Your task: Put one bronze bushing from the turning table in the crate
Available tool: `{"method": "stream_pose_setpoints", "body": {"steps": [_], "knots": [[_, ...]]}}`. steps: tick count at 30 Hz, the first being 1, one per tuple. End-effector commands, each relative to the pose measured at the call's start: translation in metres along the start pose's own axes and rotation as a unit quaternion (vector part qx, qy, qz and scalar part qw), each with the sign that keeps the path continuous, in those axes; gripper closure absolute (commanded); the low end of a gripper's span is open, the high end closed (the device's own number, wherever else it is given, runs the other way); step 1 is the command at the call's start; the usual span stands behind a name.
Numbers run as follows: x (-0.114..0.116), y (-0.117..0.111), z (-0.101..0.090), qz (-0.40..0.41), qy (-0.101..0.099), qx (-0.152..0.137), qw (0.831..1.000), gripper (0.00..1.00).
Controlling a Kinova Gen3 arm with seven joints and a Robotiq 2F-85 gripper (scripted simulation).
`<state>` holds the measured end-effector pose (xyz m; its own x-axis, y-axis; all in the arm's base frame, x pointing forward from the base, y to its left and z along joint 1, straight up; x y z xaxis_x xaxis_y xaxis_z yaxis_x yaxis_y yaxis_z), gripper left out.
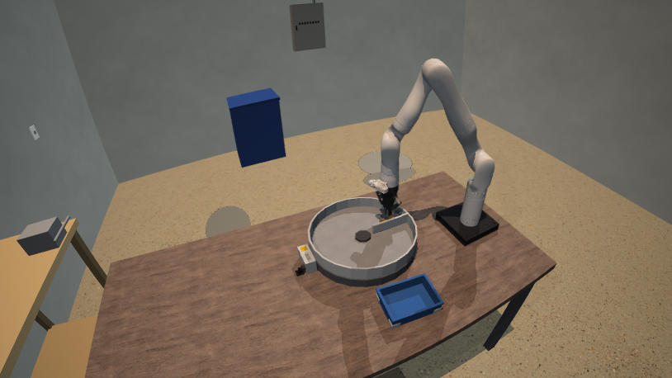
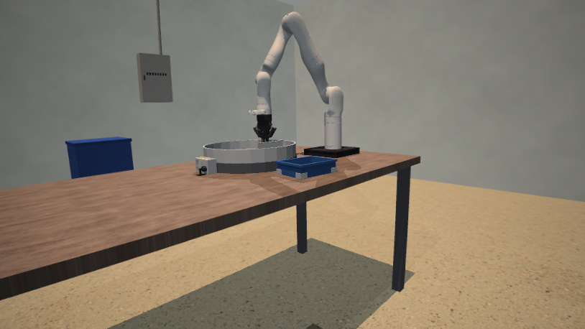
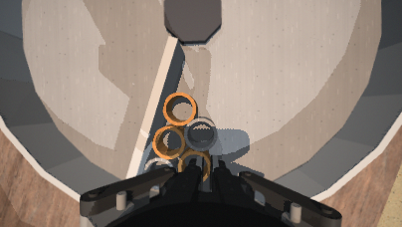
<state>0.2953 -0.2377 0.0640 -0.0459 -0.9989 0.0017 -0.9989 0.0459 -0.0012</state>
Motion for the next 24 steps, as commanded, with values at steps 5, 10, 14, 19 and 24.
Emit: {"method": "stream_pose_setpoints", "body": {"steps": [5,10,14,19,24], "knots": [[0.0,0.0,-0.008,0.0,0.0,0.001,1.0,1.0],[0.0,0.0,-0.008,0.0,0.0,0.001,1.0,1.0],[0.0,0.0,-0.008,0.0,0.0,0.001,1.0,1.0],[0.0,0.0,-0.011,0.0,0.0,0.001,1.0,1.0],[0.0,0.0,-0.015,0.0,0.0,0.001,1.0,1.0]]}}
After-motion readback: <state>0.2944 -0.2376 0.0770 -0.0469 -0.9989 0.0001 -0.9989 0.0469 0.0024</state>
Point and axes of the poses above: the point where the finger pads meet when closed, its own z axis out along the fingers, its own x axis across the jaws, y = z × x, the point moved 1 cm from there along -z, back along the fingers, and after that the axes turned 6 degrees about z, right-handed, at the moved point
